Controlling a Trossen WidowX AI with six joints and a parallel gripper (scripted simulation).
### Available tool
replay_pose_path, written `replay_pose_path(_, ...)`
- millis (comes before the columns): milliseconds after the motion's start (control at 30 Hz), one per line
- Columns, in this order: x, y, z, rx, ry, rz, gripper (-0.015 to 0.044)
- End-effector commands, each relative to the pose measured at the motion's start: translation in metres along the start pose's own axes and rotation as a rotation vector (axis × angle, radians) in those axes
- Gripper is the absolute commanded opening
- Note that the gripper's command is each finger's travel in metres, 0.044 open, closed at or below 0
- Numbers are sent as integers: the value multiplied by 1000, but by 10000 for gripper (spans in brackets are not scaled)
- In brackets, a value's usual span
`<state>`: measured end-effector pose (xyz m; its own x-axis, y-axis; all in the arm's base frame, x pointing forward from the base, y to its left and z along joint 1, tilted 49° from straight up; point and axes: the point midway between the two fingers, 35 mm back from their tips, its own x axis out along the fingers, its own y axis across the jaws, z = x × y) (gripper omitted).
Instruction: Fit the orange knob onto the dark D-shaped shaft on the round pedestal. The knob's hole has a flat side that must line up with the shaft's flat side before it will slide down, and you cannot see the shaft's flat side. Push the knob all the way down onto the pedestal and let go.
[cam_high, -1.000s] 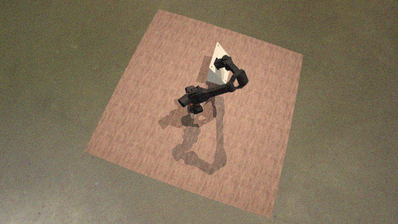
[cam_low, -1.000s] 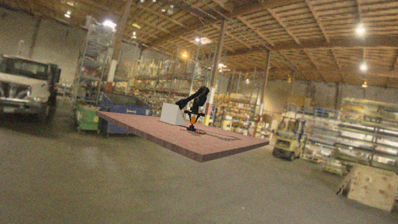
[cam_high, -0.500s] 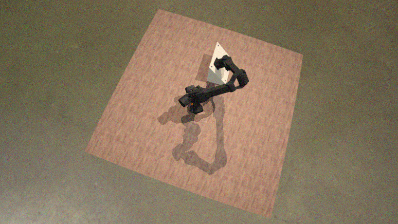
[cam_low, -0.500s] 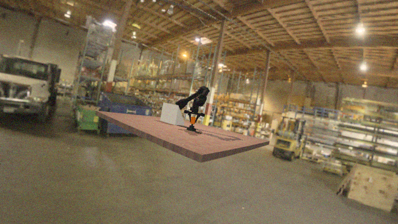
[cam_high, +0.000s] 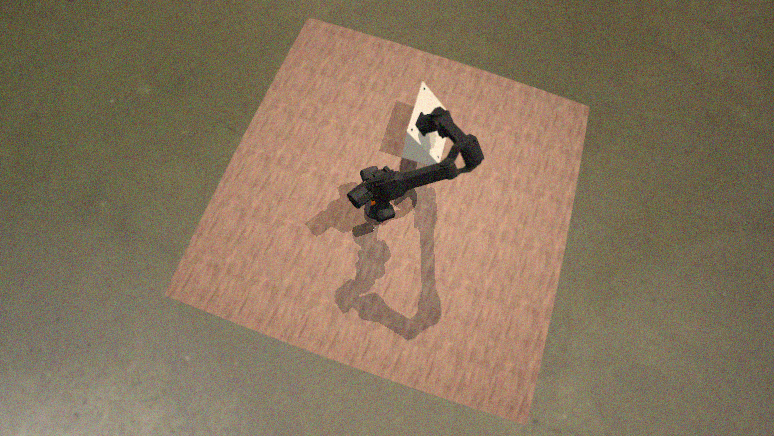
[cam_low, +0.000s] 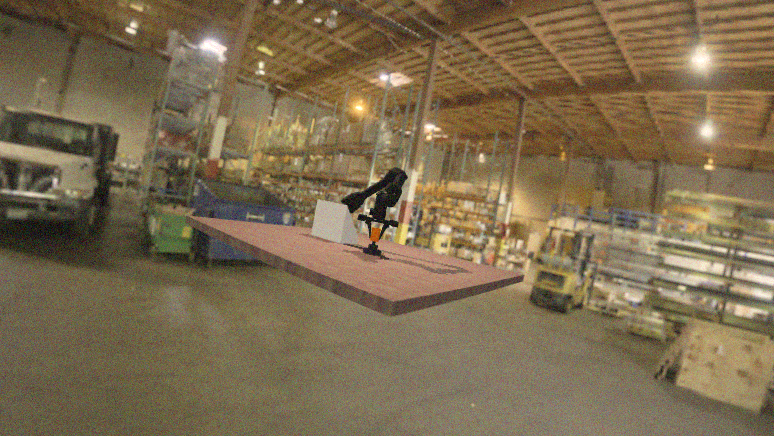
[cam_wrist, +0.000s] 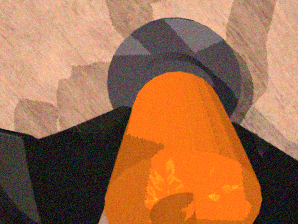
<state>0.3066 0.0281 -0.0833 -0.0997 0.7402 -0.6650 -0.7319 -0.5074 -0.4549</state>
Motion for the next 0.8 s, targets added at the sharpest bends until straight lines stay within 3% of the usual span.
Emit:
replay_pose_path(0, -3, 0, -2, -3, 1, -3, 0)
replay_pose_path(267, -3, -1, -4, -212, 1, -3, 0)
replay_pose_path(767, -2, 0, 0, -212, 1, -3, 0)
